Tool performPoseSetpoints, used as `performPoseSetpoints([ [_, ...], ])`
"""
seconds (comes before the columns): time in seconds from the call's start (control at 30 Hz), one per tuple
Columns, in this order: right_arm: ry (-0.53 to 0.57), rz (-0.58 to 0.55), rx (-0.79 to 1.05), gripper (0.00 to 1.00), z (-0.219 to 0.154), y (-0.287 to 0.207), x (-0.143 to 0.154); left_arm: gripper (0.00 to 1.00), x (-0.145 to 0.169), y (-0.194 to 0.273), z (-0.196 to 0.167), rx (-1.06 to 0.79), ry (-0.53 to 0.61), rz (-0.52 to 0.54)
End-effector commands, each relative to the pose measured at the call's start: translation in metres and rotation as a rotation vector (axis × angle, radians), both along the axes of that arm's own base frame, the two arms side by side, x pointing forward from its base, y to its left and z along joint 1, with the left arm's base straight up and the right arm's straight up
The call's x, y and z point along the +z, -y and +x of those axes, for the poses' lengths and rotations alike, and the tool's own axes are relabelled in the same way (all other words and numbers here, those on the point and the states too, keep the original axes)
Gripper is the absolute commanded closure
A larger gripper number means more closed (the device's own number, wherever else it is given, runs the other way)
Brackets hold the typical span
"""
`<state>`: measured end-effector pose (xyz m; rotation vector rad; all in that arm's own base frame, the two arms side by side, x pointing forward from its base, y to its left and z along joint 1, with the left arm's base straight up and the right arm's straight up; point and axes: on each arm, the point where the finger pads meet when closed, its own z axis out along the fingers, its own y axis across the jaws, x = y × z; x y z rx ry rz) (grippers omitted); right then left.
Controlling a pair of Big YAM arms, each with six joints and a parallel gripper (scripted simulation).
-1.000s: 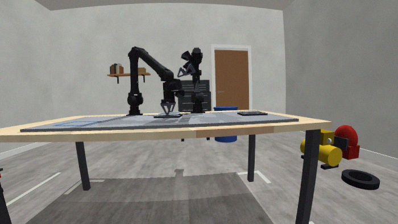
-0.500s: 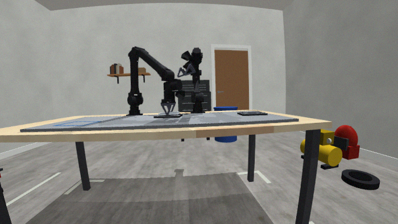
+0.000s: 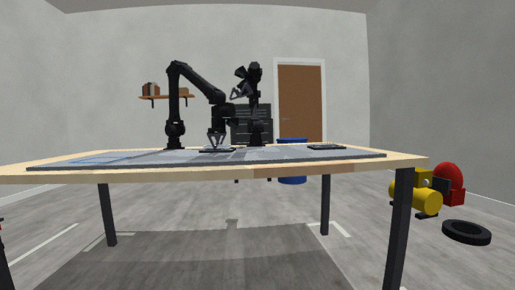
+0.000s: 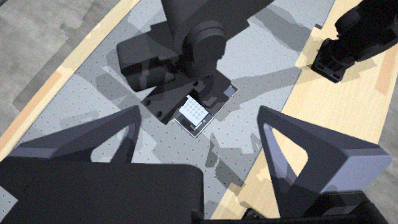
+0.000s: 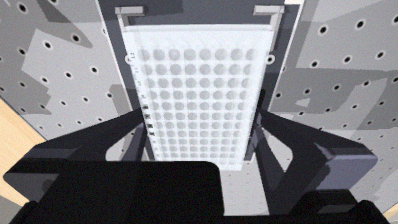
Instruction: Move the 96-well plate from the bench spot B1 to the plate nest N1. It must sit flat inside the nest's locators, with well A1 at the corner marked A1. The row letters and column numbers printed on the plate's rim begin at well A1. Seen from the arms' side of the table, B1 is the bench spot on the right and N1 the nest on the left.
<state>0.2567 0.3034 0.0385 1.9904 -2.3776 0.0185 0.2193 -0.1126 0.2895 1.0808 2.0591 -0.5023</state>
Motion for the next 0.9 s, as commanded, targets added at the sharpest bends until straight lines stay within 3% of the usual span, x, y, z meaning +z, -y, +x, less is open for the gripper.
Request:
performPoseSetpoints([
  [0.0, 0.02, 0.015, 0.009, 0.19, 0.011, -0.018, 0.019, 0.0, 0.013, 0.001, 0.005, -0.008, 0.025, -0.001],
  [0.47, 0.016, 0.026, 0.008, 0.19, 0.014, -0.018, 0.019, 0.0, 0.013, 0.001, 0.005, -0.008, 0.025, -0.001],
  [0.87, -0.002, 0.026, -0.005, 0.19, 0.005, -0.004, -0.021, 0.0, 0.013, 0.001, 0.005, -0.008, 0.025, -0.001],
])
